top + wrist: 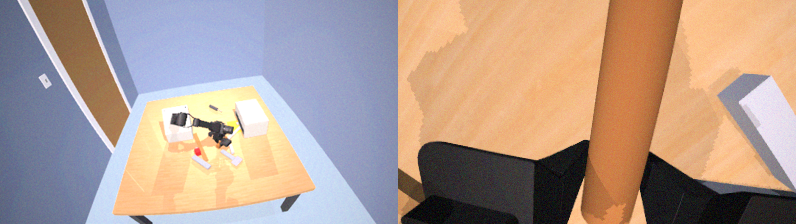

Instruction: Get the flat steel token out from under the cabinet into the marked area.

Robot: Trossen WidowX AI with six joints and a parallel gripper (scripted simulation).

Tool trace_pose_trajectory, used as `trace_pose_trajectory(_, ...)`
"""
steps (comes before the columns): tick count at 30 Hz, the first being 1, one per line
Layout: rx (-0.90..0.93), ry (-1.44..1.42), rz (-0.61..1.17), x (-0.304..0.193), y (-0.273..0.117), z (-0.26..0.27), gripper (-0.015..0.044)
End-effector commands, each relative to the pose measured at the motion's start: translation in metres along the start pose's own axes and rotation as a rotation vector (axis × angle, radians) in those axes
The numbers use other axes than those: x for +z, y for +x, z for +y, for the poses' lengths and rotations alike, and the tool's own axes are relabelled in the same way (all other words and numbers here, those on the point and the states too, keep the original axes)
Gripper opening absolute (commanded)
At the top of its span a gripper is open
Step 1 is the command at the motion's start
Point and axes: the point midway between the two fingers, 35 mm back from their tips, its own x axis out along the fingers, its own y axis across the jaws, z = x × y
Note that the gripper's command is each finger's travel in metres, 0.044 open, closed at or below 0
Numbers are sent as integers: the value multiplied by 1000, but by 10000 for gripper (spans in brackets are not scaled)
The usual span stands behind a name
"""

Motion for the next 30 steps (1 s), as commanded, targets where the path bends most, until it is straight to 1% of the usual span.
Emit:
trace_pose_trajectory(1, 0, 2, -6, 9, 0, 0, 0)
trace_pose_trajectory(30, 0, 2, -7, 54, 0, 2, 0)
